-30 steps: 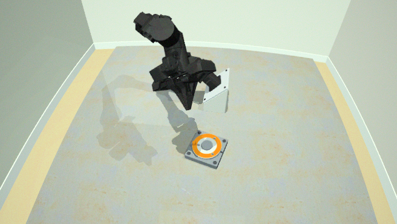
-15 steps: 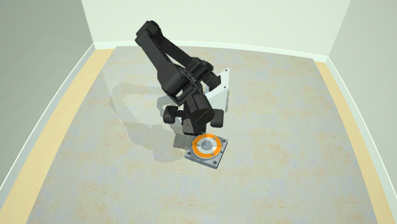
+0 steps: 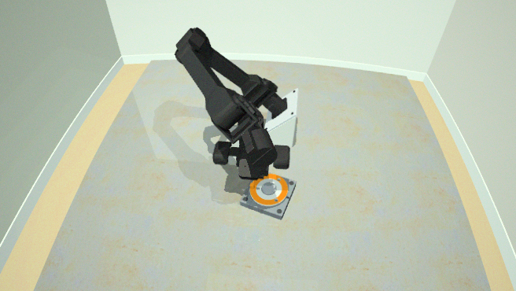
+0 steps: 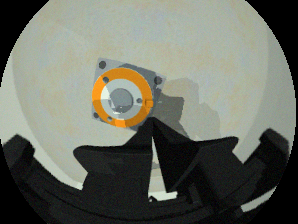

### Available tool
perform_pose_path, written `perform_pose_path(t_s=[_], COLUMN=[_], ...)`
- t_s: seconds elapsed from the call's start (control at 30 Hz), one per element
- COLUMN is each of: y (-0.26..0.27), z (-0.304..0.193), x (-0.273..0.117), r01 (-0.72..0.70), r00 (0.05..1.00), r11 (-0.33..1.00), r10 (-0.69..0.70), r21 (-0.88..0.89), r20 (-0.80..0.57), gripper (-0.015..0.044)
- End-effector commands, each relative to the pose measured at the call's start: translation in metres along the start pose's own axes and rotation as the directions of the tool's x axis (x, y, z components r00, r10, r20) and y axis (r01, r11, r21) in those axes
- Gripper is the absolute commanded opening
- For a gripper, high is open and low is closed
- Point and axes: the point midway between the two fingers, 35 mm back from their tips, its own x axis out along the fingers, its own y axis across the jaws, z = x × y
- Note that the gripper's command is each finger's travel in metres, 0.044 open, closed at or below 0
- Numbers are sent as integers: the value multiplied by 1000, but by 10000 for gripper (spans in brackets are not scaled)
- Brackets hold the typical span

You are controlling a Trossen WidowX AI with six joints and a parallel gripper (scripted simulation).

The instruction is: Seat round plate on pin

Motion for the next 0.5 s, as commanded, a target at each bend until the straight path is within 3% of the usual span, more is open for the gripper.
perform_pose_path(t_s=[0.0,0.47], y=[0,-2], z=[-5,-3], x=[23,36], r01=[12,14], r00=[1000,1000], r11=[1000,1000], r10=[-12,-15], r21=[-16,-16], r20=[-17,-17], gripper=[0,0])
